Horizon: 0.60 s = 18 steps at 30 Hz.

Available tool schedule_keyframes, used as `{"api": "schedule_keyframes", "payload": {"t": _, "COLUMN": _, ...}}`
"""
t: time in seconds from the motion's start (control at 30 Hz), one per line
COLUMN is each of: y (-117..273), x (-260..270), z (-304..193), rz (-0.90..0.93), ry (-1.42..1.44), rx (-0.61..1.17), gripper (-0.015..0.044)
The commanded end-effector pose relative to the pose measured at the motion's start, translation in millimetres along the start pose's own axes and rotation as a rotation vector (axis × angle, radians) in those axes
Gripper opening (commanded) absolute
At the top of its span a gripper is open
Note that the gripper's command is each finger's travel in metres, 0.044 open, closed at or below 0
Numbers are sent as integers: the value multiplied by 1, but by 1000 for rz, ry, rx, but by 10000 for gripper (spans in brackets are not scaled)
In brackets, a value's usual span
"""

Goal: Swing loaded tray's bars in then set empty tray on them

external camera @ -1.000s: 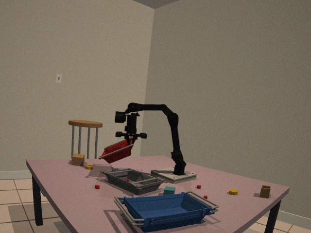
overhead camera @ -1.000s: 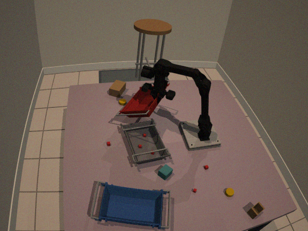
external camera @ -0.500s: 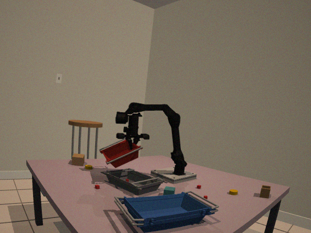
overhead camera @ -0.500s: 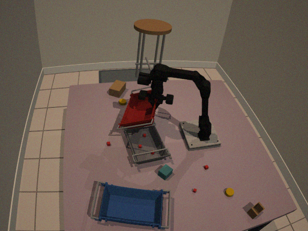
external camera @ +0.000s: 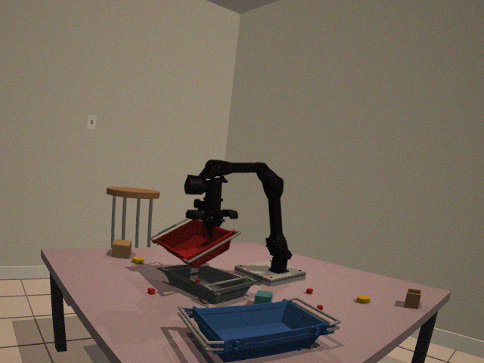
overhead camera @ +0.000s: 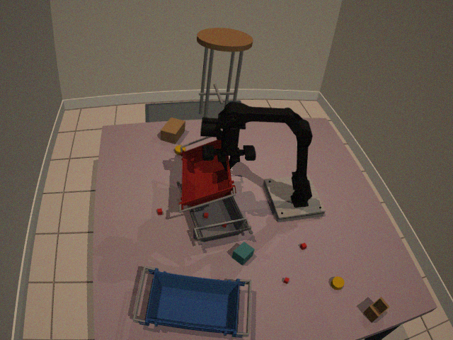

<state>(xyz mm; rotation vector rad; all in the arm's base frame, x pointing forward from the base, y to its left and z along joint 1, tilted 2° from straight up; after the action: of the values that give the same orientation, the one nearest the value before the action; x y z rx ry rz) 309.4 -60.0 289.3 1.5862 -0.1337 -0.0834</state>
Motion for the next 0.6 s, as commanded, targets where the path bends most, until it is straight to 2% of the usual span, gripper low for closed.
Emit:
{"api": "schedule_keyframes", "payload": {"t": 0.0, "y": 5, "x": -1, "z": -16, "rz": 24, "ry": 73, "rx": -3, "gripper": 0}}
{"api": "schedule_keyframes", "payload": {"t": 0.37, "y": 5, "x": -6, "z": -56, "rz": 25, "ry": 249, "rx": 1, "gripper": 0}}
{"api": "schedule_keyframes", "payload": {"t": 0.57, "y": 5, "x": -6, "z": -58, "rz": 25, "ry": 260, "rx": 1, "gripper": 0}}
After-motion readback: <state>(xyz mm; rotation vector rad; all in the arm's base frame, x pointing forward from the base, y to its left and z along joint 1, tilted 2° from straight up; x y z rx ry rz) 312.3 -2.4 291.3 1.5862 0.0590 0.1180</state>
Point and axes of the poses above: the point midway between the two fingers, 35 mm back from their tips, its own y axis back along the fingers, its own x axis across the jaws, z = x × y, the point moved 9 cm from there along y, back along the fingers, and after that the axes turned 2 degrees about -y, right-handed, at the moved point
